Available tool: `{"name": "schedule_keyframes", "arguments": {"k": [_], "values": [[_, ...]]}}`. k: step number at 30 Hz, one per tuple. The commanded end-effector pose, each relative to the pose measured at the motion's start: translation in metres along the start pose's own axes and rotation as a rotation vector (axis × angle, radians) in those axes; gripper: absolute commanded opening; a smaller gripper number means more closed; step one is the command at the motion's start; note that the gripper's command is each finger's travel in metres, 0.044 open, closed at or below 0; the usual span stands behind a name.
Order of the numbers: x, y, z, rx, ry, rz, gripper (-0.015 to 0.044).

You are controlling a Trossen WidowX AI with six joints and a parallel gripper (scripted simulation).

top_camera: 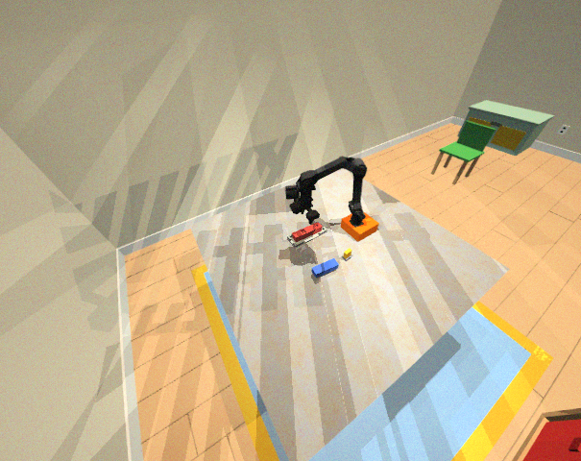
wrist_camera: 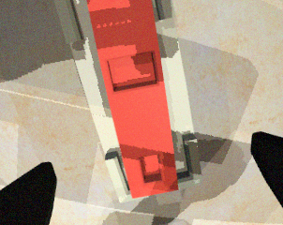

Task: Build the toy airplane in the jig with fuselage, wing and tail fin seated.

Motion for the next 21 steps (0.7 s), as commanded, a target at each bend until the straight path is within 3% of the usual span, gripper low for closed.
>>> {"name": "schedule_keyframes", "arguments": {"k": [1,5,12,21], "values": [[0.003,0.0,0.004,0.002,0.018,0.0,0.044],[0.021,0.002,0.038,0.011,0.02,-0.004,0.044],[0.046,0.006,0.146,0.025,0.022,-0.005,0.044],[0.029,0.012,0.273,0.026,0.018,-0.001,0.044]]}}
Point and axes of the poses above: the point midway between the two fingers, 35 mm back from their tips, its own y axis out along the fingers, its own z axis across the jaws, x = y × z, the point moved 9 cm from there along -y, back along the fingers, and after that the axes turned 2 degrees about y, right-handed, at the moved point
